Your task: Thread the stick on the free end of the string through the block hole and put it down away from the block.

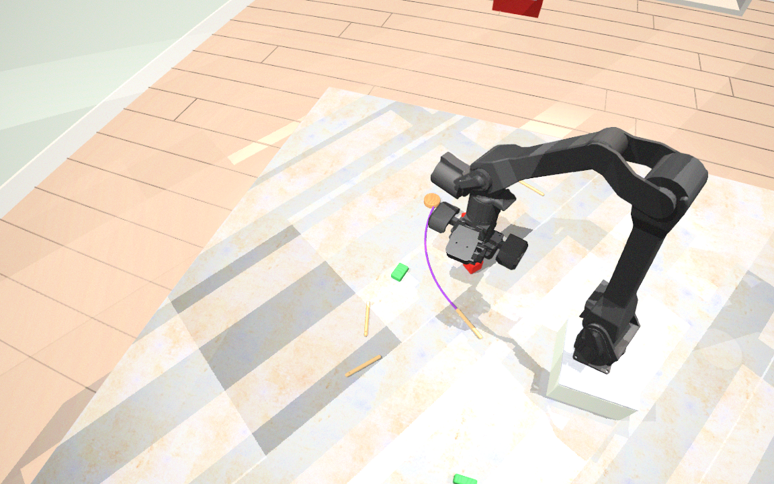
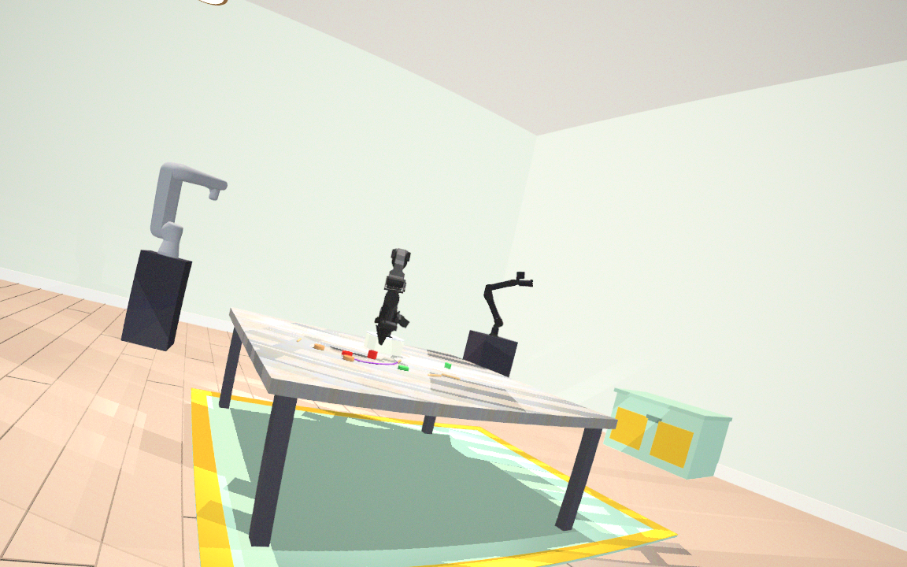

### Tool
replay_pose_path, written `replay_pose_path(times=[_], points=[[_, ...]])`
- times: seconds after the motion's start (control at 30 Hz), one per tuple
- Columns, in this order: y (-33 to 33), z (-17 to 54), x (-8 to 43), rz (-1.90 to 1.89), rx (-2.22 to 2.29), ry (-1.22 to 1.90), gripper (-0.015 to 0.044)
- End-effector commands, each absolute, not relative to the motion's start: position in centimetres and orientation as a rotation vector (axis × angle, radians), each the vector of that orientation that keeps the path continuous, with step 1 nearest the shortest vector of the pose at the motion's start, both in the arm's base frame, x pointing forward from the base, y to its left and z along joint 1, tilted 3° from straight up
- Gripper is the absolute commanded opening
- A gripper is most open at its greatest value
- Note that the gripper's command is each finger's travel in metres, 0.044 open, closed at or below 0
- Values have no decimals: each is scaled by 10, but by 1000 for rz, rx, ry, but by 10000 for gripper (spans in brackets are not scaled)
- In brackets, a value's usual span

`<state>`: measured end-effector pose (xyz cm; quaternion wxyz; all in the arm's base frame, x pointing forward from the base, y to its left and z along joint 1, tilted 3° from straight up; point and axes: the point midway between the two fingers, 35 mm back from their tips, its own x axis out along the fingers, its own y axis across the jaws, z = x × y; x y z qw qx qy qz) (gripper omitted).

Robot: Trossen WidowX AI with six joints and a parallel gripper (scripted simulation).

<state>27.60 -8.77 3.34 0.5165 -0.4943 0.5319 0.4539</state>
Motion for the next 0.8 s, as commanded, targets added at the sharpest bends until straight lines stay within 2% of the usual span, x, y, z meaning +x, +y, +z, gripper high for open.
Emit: replay_pose_path(times=[0.0, 0.2, 0.33, 0.57, 0.77], points=[[-47, 32, 270, 1431, -1517, 1050, 184], [8, 28, 253, 1928, -1993, 533, 341], [10, 28, 252, 1942, -2007, 513, 440], [10, 28, 252, 1942, -2007, 513, 440], [10, 28, 252, 1942, -2007, 513, 282]])
